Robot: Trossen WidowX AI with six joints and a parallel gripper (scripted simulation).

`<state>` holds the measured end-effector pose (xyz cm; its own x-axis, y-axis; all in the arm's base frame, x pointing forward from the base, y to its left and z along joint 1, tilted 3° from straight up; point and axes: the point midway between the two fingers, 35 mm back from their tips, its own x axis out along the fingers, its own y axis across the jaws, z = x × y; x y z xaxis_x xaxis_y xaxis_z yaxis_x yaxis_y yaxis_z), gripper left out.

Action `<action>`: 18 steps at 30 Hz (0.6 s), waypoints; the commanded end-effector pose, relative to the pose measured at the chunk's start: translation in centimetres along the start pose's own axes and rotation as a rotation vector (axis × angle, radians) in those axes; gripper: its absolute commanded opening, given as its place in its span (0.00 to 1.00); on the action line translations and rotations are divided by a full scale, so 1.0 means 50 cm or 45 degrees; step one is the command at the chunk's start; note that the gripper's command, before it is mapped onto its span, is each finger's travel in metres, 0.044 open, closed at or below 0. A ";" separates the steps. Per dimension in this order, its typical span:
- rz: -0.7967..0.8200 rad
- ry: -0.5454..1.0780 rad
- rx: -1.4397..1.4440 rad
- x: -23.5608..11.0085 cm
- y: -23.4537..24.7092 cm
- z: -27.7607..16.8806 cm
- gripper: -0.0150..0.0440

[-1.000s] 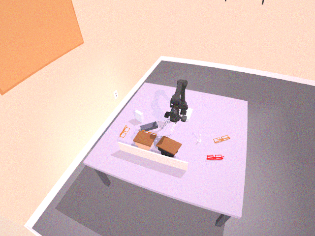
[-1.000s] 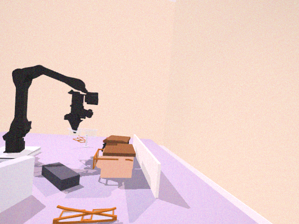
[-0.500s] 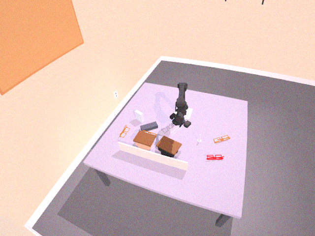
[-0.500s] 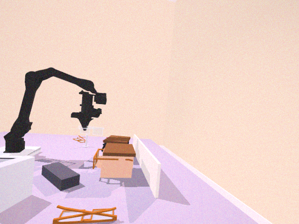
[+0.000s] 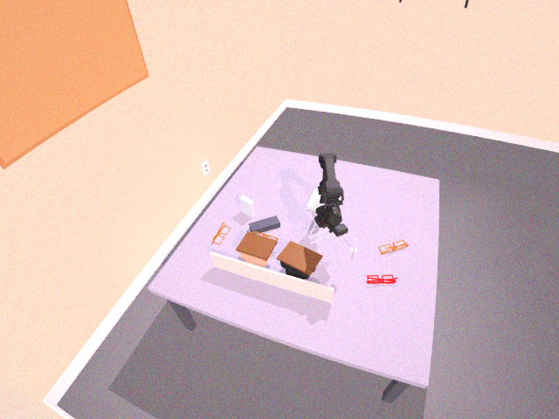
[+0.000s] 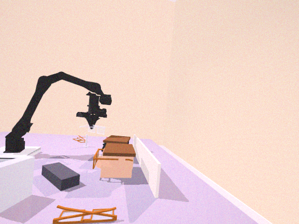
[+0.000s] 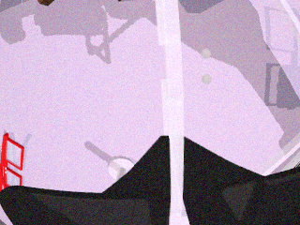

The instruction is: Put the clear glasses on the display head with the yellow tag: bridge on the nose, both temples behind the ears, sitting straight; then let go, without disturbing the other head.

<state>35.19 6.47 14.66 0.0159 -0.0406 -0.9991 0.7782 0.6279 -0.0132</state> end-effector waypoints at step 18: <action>-0.005 0.014 0.637 0.021 0.165 -0.124 0.25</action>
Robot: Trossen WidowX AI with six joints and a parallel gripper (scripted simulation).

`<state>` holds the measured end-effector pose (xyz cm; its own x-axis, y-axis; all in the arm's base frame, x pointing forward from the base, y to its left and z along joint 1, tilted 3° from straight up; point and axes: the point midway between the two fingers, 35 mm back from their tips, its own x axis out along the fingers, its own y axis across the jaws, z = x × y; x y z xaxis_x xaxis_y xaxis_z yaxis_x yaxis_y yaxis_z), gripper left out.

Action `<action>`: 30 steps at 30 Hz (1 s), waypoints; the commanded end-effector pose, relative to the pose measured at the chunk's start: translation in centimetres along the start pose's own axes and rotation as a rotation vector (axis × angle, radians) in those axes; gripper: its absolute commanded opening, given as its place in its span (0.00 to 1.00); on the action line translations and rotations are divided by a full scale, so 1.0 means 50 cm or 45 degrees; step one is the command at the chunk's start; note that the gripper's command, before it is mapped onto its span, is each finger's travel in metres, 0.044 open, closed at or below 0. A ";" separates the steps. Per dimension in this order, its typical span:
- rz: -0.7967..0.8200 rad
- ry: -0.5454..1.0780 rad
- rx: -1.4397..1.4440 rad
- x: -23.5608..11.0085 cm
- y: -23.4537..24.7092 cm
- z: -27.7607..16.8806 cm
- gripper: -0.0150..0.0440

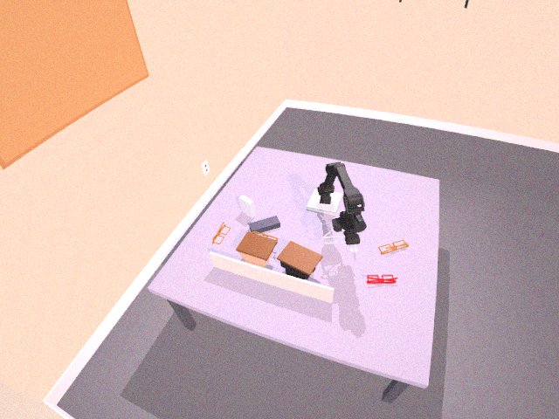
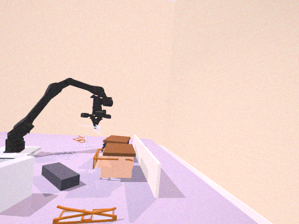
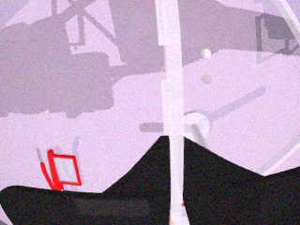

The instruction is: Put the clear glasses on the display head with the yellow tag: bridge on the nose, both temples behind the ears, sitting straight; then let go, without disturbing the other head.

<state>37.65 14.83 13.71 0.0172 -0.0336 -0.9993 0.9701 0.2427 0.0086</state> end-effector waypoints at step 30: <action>-0.012 0.005 0.314 0.131 0.029 -0.105 0.25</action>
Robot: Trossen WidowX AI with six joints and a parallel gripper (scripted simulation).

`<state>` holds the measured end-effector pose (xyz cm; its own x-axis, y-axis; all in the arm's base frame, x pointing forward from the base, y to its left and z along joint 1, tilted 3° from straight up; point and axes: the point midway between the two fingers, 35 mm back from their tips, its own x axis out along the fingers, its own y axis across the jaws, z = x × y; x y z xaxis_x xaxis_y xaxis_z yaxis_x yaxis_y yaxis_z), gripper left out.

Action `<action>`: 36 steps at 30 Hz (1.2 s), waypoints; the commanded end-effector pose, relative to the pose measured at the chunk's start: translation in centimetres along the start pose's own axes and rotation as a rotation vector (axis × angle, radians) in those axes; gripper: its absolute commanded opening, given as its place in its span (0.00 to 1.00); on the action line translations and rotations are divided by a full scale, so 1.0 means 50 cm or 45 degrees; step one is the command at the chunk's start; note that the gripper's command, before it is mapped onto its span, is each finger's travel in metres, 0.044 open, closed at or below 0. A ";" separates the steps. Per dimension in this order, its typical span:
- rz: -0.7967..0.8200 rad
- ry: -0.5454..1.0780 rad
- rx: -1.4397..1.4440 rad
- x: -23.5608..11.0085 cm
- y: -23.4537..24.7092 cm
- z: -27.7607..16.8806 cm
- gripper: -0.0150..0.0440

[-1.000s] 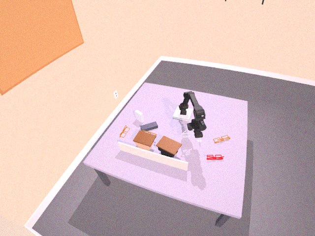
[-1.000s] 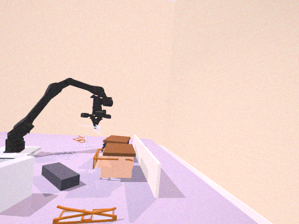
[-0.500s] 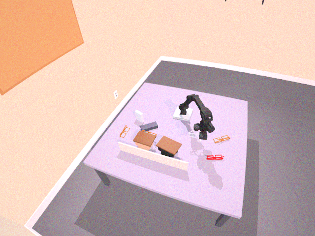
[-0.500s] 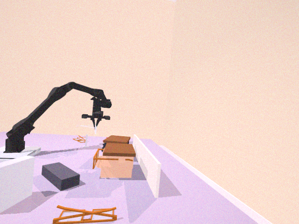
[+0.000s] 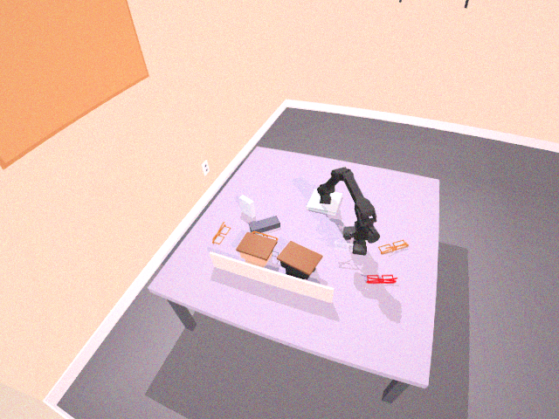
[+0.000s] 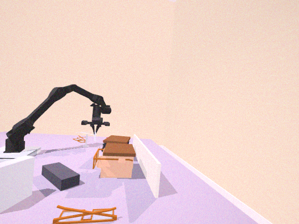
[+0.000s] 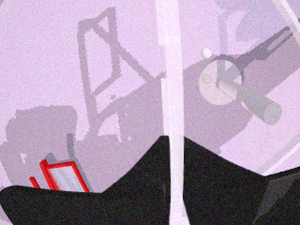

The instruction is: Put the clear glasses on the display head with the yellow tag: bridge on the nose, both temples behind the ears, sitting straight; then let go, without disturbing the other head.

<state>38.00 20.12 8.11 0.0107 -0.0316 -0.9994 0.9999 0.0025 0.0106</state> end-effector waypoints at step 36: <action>-0.002 -0.001 0.006 0.033 0.027 0.047 0.25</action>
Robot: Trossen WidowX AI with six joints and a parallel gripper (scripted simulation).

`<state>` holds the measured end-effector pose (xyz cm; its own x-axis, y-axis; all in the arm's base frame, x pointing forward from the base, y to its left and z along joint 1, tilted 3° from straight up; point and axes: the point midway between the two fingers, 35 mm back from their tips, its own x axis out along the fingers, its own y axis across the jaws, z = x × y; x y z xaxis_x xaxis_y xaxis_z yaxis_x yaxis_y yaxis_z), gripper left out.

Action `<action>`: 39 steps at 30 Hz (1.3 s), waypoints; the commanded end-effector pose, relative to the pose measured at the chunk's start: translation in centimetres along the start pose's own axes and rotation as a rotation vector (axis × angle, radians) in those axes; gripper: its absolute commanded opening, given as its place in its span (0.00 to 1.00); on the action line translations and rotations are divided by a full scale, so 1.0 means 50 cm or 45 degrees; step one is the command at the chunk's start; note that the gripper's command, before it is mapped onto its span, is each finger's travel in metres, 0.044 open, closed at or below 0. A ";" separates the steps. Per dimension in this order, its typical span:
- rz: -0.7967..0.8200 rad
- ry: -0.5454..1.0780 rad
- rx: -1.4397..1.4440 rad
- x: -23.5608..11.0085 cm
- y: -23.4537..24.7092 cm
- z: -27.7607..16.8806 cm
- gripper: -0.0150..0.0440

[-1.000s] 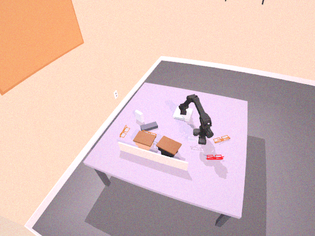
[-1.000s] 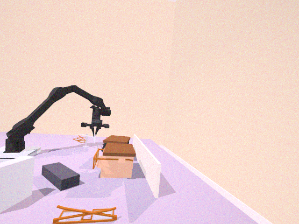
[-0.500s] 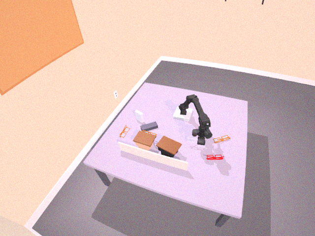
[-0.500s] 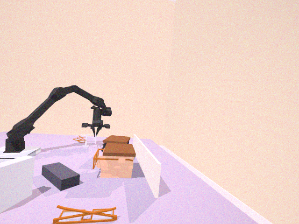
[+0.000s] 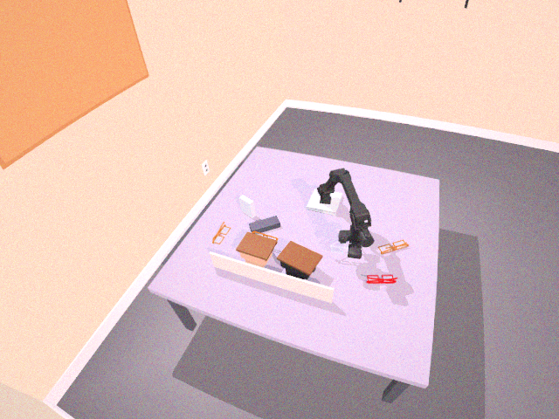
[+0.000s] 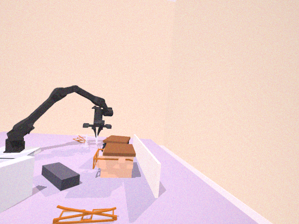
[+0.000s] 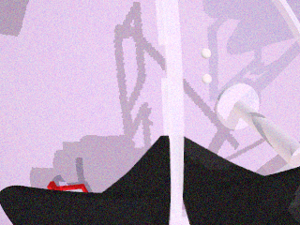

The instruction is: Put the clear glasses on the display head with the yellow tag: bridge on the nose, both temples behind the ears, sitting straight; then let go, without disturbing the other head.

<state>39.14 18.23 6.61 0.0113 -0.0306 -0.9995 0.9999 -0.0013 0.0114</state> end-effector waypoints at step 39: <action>-0.003 -0.005 0.001 0.001 0.016 0.050 0.25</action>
<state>39.90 15.77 6.66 0.0079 -0.0318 -0.9995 1.0000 -0.0045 0.0080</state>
